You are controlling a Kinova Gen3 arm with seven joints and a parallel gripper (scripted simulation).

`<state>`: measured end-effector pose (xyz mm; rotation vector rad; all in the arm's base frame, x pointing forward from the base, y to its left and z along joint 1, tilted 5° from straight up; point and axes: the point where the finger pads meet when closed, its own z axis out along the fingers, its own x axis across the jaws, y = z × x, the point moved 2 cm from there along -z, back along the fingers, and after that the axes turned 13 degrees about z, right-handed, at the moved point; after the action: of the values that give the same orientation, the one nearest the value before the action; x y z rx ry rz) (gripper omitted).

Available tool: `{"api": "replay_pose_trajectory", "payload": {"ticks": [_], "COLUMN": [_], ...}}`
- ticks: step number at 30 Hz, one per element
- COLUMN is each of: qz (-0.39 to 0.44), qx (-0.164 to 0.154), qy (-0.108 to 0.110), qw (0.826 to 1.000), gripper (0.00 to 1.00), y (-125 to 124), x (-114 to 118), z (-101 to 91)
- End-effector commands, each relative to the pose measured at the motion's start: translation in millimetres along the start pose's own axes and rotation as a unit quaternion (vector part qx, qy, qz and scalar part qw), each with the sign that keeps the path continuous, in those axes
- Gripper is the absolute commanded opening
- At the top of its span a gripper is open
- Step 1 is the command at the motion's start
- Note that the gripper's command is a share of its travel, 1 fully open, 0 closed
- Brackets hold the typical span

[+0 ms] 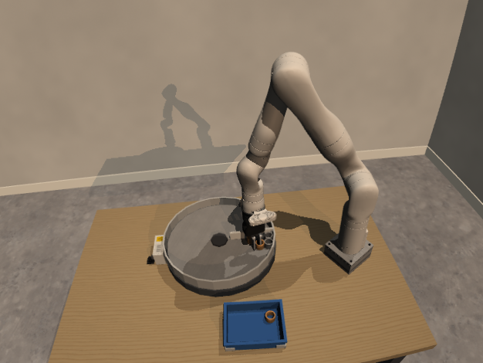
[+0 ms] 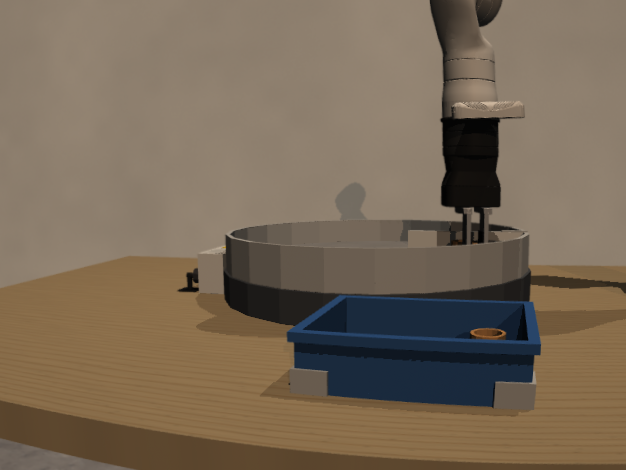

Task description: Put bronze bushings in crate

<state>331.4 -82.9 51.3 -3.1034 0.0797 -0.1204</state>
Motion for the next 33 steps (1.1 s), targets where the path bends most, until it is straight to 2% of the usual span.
{"api": "replay_pose_trajectory", "payload": {"ticks": [1, 11, 12, 33], "qz": [0.001, 0.001, 0.001, 0.001], "qx": [0.000, 0.000, 0.000, 0.000], "qy": [-0.002, -0.002, -0.002, -0.002], "qw": [1.000, 1.000, 1.000, 1.000], "gripper": [0.40, 0.40, 0.00, 0.00], "y": [0.7, 0.7, 0.7, 0.7], "x": [-1.6, -1.6, -1.5, -1.1], "z": [2.2, 2.2, 2.1, 2.0]}}
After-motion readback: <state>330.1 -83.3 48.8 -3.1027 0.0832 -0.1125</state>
